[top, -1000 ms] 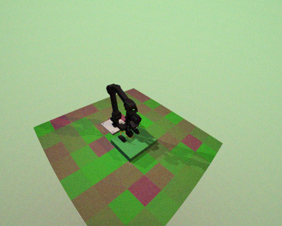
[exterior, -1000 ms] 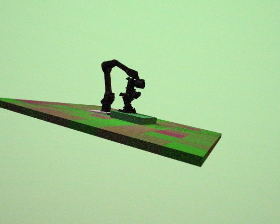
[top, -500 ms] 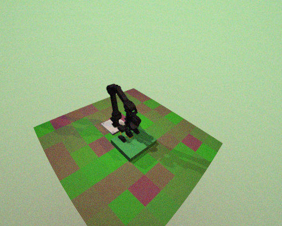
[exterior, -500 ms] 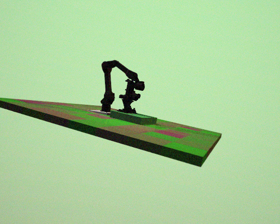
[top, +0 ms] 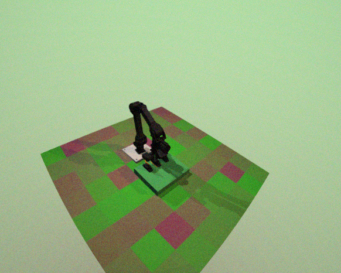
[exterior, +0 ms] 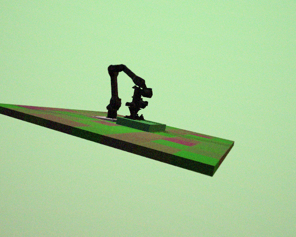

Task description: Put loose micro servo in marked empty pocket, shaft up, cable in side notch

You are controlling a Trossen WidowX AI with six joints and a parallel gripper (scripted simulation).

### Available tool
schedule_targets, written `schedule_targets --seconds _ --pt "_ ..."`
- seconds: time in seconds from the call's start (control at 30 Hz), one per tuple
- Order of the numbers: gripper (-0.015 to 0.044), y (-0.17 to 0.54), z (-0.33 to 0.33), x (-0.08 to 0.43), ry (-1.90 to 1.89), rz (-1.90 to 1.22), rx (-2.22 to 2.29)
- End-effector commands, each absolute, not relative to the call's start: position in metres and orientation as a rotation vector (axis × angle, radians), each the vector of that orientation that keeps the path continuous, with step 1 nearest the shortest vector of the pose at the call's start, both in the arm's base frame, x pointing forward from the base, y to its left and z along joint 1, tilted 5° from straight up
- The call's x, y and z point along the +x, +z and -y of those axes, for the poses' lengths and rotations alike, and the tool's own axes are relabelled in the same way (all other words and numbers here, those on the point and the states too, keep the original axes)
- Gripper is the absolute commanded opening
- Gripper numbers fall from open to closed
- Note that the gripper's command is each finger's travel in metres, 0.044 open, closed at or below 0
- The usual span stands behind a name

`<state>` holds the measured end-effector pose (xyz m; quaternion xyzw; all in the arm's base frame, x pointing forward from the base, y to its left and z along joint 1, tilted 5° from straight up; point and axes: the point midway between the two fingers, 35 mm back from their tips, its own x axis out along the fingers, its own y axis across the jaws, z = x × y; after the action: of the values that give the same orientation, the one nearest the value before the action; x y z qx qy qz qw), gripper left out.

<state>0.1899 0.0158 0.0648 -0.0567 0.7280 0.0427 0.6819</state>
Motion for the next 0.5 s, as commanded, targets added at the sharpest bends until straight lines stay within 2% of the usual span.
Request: schedule_targets --seconds 0.0,0.17,0.47 --pt "0.0052 0.065 -0.016 0.190 0.098 -1.632 -0.131" --pt "0.0184 0.065 -0.016 0.190 0.098 -1.632 -0.131" --pt "0.0188 0.100 -0.017 0.189 0.099 -1.633 -0.131"
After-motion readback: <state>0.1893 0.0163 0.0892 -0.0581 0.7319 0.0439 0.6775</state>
